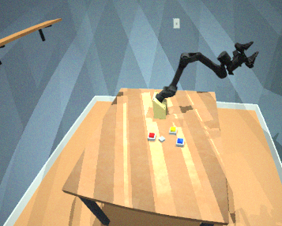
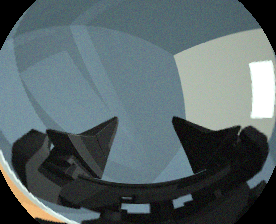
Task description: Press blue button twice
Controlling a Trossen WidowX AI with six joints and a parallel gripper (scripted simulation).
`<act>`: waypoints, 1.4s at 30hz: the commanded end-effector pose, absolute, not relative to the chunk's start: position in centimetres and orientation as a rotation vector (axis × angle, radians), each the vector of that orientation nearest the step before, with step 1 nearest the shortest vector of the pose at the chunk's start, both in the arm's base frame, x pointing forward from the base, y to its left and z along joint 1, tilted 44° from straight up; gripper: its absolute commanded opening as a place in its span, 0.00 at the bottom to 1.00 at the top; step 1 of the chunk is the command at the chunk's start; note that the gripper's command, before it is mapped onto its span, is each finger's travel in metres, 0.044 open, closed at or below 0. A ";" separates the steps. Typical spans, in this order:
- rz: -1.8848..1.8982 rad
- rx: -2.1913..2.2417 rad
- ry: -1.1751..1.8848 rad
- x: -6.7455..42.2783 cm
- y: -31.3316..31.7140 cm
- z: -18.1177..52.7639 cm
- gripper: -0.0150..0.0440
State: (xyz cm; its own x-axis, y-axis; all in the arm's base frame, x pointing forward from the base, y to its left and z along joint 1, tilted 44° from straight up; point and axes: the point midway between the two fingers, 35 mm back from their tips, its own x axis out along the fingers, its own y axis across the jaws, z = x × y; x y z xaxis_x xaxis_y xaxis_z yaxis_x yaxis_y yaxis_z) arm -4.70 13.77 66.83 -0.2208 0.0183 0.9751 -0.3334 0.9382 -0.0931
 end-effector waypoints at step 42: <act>1.257 -0.300 0.399 29.4 30.5 26.4 0.93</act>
